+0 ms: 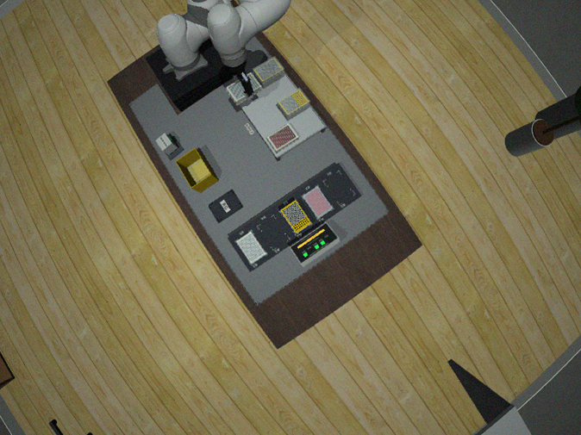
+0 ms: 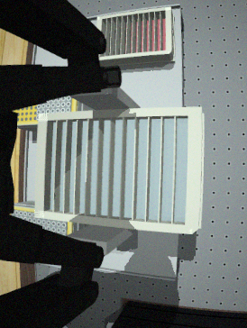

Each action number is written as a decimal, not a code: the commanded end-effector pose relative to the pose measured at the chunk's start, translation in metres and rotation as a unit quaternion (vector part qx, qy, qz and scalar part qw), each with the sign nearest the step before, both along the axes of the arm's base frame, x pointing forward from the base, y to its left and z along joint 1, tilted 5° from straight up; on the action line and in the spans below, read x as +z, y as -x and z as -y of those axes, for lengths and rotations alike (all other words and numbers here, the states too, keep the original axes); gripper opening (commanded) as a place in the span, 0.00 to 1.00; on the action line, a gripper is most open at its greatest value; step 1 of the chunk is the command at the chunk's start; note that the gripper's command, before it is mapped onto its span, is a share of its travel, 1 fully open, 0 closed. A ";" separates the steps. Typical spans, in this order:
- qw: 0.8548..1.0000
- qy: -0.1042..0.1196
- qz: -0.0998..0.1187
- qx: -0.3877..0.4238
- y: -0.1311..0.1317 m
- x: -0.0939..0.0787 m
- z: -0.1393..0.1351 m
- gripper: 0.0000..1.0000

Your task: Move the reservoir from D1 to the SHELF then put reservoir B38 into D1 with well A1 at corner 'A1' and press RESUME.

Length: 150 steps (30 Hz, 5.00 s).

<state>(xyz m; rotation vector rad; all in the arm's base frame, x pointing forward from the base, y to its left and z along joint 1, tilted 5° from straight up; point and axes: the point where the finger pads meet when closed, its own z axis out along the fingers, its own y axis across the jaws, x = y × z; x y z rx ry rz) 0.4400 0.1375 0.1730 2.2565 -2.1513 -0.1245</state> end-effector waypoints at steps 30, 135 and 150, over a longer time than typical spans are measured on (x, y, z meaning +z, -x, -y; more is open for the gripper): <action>1.000 0.000 0.000 0.000 -0.004 -0.003 0.067 0.00; 1.000 0.000 0.000 0.000 -0.176 -0.017 0.095 0.00; 1.000 0.000 0.000 0.000 -0.206 -0.019 0.093 0.00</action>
